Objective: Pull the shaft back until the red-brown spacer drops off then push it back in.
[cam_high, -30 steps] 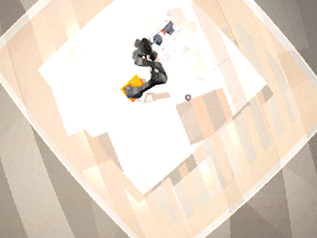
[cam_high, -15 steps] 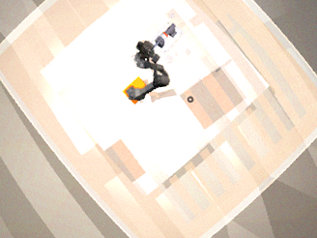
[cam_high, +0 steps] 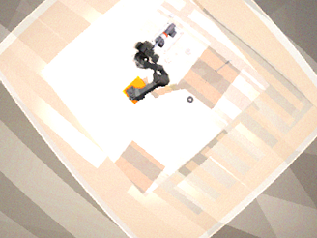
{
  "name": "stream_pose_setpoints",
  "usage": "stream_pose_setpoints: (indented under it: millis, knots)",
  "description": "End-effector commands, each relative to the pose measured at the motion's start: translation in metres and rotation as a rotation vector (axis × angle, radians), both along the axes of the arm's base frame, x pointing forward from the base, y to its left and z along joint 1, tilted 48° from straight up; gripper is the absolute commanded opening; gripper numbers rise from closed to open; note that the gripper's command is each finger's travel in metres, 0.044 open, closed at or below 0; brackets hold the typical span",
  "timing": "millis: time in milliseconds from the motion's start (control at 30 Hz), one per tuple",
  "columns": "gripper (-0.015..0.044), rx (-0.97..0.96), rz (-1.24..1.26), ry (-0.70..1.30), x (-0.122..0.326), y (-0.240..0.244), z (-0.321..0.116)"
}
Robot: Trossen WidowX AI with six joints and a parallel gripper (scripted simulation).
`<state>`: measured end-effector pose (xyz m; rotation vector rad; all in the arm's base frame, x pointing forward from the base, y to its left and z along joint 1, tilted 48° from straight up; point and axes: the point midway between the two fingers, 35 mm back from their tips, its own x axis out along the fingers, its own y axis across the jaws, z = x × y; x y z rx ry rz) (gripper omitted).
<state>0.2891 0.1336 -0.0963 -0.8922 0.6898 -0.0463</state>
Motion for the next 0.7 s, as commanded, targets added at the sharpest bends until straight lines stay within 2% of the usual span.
stream_pose_setpoints:
  millis: [0,667]
  knots:
    - [0.0000,0.002,-0.004,-0.004,-0.0005,-0.0005,0.0006]
    - [0.0000,0.002,-0.004,-0.004,-0.0023,-0.0010,0.0007]
